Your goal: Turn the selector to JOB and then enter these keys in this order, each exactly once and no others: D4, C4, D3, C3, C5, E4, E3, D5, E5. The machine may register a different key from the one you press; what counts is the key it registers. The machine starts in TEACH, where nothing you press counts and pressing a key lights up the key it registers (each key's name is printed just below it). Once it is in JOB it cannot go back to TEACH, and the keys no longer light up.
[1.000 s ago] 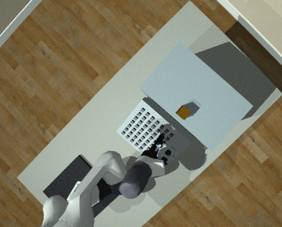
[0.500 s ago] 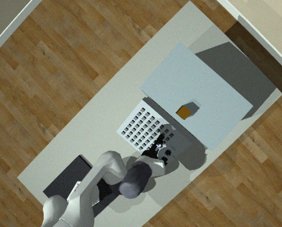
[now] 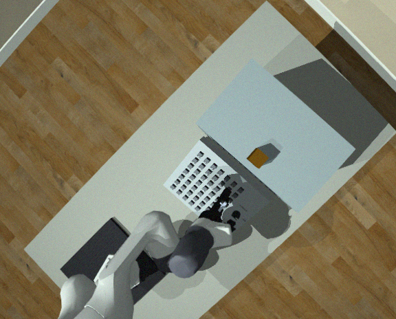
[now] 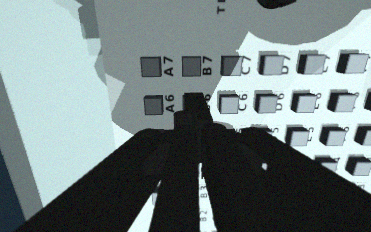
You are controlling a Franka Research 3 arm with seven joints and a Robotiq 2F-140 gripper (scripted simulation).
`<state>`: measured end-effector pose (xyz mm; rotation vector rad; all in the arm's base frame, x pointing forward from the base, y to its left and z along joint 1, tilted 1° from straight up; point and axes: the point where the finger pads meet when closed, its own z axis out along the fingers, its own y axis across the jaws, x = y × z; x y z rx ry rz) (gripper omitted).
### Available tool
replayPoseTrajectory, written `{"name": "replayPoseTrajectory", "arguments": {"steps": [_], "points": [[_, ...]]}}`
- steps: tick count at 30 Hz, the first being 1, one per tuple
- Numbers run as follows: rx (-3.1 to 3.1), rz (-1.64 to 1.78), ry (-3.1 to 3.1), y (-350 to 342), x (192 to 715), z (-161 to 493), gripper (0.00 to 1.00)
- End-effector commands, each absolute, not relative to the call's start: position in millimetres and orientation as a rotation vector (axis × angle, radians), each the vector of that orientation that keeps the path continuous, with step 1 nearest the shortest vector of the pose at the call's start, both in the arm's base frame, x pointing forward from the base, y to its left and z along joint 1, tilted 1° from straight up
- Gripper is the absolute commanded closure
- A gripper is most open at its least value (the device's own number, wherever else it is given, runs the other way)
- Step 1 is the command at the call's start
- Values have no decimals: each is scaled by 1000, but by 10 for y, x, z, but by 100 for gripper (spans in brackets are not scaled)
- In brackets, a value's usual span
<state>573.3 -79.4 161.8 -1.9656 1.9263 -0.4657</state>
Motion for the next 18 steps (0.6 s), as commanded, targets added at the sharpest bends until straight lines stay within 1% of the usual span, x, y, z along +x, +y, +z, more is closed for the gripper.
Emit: {"name": "replayPoseTrajectory", "arguments": {"steps": [1,18], "points": [[-1969,-470,1920,-798,5749,1613,90],[-1969,-470,1920,-797,5771,1571,90]]}}
